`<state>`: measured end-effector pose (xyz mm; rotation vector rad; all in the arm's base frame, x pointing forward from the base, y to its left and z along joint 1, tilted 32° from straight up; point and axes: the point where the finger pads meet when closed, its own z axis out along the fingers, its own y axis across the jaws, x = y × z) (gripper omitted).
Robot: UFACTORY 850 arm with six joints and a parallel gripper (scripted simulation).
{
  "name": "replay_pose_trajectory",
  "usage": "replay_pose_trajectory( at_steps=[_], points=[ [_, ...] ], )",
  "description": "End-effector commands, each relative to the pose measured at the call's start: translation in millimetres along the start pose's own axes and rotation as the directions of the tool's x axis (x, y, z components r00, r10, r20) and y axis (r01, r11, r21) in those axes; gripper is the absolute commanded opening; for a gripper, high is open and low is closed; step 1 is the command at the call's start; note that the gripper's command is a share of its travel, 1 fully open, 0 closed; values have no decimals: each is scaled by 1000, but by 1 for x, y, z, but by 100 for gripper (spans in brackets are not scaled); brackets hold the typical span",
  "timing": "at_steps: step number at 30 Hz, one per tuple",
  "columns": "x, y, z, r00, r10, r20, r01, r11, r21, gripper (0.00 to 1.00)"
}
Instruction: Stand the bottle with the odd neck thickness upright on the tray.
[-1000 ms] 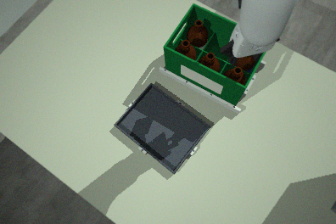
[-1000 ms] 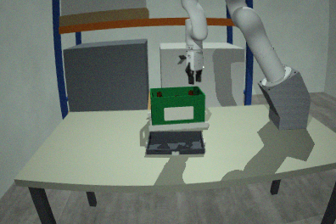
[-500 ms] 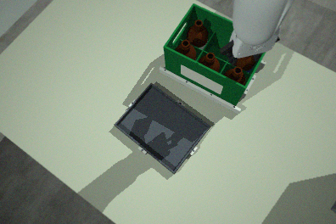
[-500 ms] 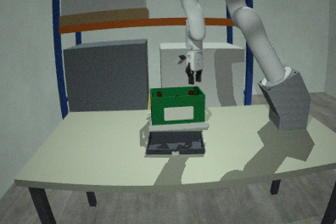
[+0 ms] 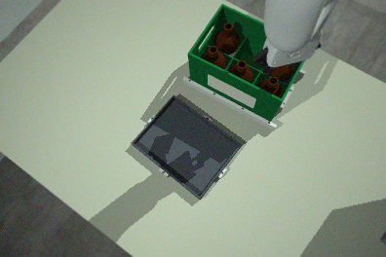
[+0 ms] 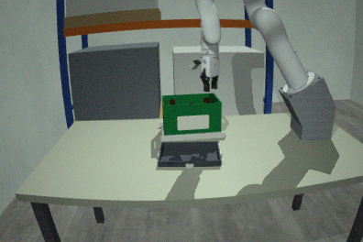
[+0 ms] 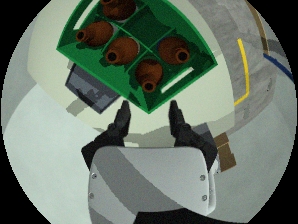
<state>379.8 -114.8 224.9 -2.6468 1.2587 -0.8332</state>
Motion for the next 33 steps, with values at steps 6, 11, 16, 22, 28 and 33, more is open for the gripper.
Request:
replay_pose_trajectory(
  at_steps=[6, 11, 16, 22, 28, 33],
  points=[
    [0, -1, 5, 1000, 0, -2, 0, 1000, -1, 65],
    [0, -1, 13, 1000, 0, -2, 0, 1000, -1, 65],
    [0, -1, 18, 1000, 0, -2, 0, 1000, -1, 65],
    [-1, -1, 27, 1000, 0, -2, 0, 1000, -1, 65],
    [-1, -2, 35, 1000, 0, -2, 0, 1000, -1, 65],
    [-1, -2, 38, 1000, 0, -2, 0, 1000, -1, 65]
  ],
)
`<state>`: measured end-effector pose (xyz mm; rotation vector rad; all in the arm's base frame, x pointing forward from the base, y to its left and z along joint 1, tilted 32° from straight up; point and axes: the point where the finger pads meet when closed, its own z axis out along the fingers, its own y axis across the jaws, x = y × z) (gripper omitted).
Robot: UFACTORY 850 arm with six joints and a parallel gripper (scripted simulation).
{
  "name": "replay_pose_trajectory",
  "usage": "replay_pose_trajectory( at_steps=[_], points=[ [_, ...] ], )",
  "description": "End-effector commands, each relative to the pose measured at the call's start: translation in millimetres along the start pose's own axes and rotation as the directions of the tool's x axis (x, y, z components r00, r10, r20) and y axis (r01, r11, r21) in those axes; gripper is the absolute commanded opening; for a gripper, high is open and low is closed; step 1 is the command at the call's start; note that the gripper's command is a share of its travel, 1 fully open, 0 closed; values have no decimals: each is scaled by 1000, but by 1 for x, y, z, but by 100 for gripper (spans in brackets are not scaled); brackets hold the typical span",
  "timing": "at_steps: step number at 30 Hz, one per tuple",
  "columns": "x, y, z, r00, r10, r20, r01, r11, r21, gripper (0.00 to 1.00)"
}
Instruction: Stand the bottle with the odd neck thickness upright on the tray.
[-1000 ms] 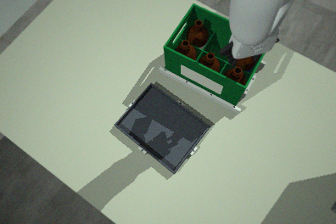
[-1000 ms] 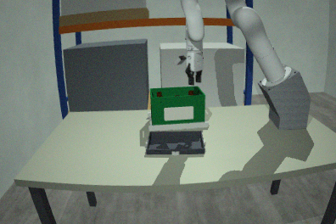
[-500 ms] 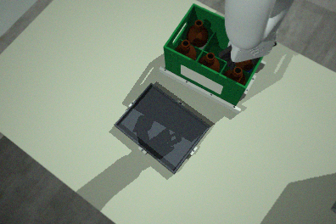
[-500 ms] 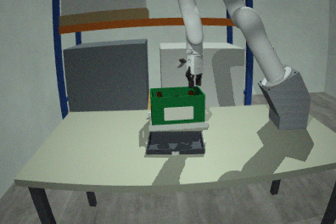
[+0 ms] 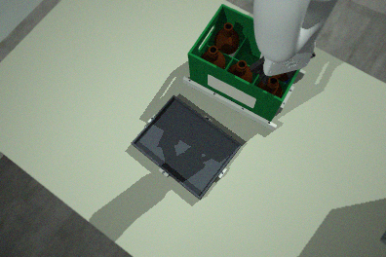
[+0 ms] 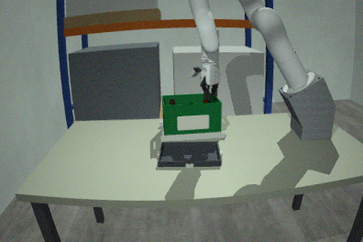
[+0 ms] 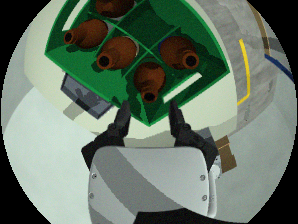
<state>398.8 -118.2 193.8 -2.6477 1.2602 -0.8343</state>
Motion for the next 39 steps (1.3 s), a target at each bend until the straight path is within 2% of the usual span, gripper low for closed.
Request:
replay_pose_trajectory(
  at_steps=[1, 39],
  points=[
    [0, 0, 2, 1000, 0, -1, 0, 1000, 0, 65],
    [0, -1, 7, 1000, 0, -1, 0, 1000, 0, 65]
  ],
)
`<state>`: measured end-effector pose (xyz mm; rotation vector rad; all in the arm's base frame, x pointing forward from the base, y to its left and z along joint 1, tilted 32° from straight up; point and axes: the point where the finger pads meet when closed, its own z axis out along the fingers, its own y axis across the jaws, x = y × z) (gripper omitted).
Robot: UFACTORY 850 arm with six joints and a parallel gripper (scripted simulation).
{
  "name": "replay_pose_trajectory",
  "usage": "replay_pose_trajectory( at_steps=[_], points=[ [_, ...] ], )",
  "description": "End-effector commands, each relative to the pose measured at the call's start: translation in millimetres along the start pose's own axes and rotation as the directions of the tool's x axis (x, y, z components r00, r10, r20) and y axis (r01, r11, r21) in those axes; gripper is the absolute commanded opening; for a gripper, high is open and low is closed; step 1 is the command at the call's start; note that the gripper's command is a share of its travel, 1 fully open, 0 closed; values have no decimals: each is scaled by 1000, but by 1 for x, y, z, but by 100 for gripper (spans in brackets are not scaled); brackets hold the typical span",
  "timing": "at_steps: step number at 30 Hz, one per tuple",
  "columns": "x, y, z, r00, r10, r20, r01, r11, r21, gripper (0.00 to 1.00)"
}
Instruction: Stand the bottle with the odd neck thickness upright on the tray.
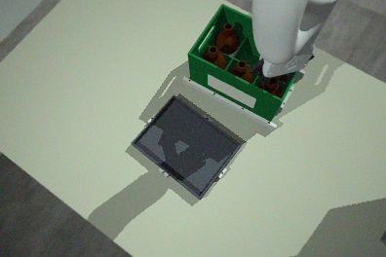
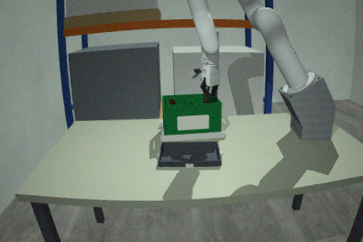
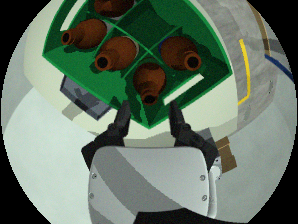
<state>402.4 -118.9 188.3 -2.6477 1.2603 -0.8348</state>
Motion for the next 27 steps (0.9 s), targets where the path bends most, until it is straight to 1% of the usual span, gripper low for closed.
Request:
replay_pose_trajectory(
  at_steps=[1, 11, 27],
  points=[
    [0, 0, 1, 1000, 0, -1, 0, 1000, 0, 65],
    [0, 0, 6, 1000, 0, -1, 0, 1000, 0, 65],
    [0, 0, 24, 1000, 0, -1, 0, 1000, 0, 65]
  ],
)
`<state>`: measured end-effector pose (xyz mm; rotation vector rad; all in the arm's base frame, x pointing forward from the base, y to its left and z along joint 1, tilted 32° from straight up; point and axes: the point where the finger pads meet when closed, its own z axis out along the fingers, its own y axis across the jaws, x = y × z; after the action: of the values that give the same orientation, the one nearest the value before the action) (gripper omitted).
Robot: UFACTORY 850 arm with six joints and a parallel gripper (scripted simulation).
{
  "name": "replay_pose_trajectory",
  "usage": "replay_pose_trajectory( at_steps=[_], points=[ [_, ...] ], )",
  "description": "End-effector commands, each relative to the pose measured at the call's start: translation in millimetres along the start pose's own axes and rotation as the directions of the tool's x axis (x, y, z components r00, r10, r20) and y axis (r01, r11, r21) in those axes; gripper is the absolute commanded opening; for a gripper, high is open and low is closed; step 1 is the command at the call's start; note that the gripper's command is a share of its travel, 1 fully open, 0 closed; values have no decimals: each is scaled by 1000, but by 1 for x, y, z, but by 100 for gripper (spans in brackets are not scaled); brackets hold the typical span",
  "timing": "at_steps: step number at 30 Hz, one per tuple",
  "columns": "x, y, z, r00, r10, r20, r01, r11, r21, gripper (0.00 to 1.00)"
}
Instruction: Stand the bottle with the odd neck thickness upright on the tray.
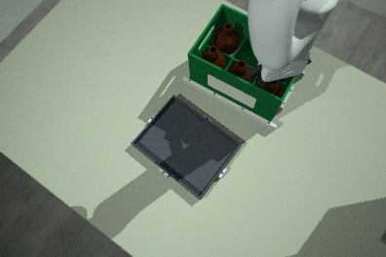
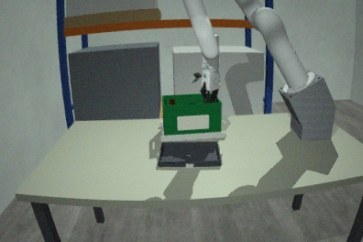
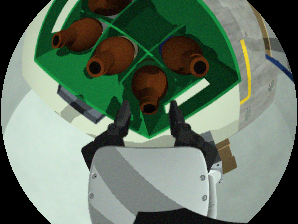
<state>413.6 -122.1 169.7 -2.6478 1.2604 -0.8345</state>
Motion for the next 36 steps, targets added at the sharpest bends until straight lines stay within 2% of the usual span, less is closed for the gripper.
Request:
replay_pose_trajectory(
  at_steps=[1, 16, 36],
  points=[
    [0, 0, 2, 1000, 0, -1, 0, 1000, 1, 65],
    [0, 0, 17, 1000, 0, -1, 0, 1000, 1, 65],
    [0, 0, 19, 1000, 0, -1, 0, 1000, 1, 65]
  ],
)
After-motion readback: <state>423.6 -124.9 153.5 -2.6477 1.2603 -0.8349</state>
